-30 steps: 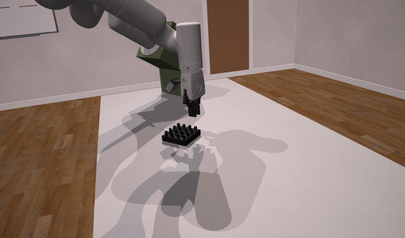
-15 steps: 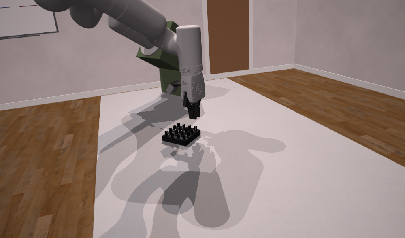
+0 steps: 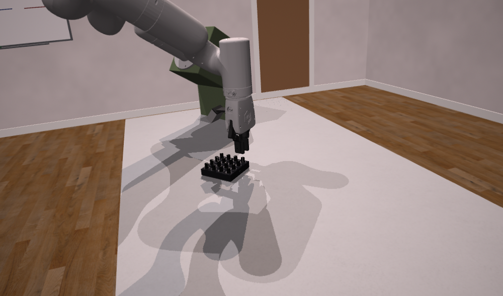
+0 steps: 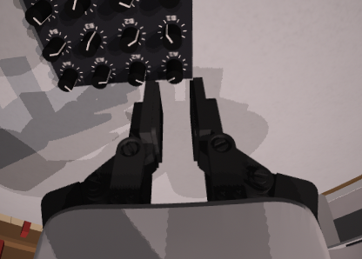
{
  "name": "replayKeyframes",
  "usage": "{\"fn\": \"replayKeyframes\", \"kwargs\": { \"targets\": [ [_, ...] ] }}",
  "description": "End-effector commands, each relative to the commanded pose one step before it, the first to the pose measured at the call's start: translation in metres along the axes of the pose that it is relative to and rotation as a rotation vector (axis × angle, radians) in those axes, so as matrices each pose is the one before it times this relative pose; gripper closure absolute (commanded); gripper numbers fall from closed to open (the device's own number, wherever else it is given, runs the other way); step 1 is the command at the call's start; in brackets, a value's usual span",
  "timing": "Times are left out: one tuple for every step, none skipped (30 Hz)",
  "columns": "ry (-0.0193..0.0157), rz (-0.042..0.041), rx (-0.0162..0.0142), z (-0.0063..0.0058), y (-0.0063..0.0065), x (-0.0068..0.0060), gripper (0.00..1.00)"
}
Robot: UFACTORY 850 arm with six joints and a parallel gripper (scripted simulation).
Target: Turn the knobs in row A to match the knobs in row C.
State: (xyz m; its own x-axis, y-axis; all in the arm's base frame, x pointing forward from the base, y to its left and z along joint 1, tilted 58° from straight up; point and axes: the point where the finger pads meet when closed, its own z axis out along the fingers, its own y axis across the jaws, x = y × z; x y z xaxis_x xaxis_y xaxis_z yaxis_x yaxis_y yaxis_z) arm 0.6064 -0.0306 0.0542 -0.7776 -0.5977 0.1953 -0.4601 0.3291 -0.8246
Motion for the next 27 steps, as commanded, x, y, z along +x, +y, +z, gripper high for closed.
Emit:
{"fn": "replayKeyframes", "kwargs": {
  "targets": [
    [-0.00113,0.0002,0.00043,0.00497,-0.0003,-0.00074,0.81],
    [0.0,0.0,0.0,0.00113,-0.00002,-0.00002,0.81],
    [0.0,0.0,0.0,0.00108,-0.00002,-0.00002,0.81],
    [0.0,0.0,0.0,0.00102,-0.00002,-0.00002,0.81],
    [0.0,0.0,0.0,0.00096,-0.00001,-0.00001,0.81],
    [0.0,0.0,0.0,0.00089,-0.00001,-0.00001,0.81],
    [0.0,0.0,0.0,0.00083,-0.00001,-0.00001,0.81],
    [0.0,0.0,0.0,0.00076,-0.00001,-0.00002,0.81],
    [0.0,0.0,0.0,0.00069,-0.00001,-0.00001,0.81],
    [0.0,0.0,0.0,0.00062,-0.00001,-0.00001,0.81],
    [0.0,0.0,0.0,0.00054,-0.00001,-0.00001,0.81],
    [0.0,0.0,0.0,0.00047,-0.00001,-0.00001,0.81],
    [0.0,0.0,0.0,0.0004,-0.00001,-0.00001,0.81],
    [0.0,0.0,0.0,0.00034,0.0,0.0,0.81],
    [0.0,0.0,0.0,0.0,0.0,0.0,0.81],
    [0.0,0.0,0.0,0.0,0.0,0.0,0.81],
    [0.0,0.0,0.0,0.00027,0.0,0.0,0.81],
    [0.0,0.0,0.0,0.00021,0.0,0.0,0.81],
    [0.0,0.0,0.0,0.00016,0.0,0.0,0.81],
    [0.0,0.0,0.0,0.00011,0.0,0.0,0.81],
    [0.0,0.0,0.0,0.00007,0.0,0.0,0.81],
    [0.0,0.0,0.0,0.00004,0.0,0.0,0.81],
    [0.0,0.0,0.0,0.00001,0.0,0.0,0.81],
    [0.0,0.0,0.0,0.0,0.0,0.0,0.81],
    [0.0,0.0,0.0,0.0,0.0,0.0,0.81],
    [0.0,0.0,0.0,0.0,0.0,0.0,0.81],
    [0.0,0.0,0.0,0.0,0.0,0.0,0.81]
  ]
}}
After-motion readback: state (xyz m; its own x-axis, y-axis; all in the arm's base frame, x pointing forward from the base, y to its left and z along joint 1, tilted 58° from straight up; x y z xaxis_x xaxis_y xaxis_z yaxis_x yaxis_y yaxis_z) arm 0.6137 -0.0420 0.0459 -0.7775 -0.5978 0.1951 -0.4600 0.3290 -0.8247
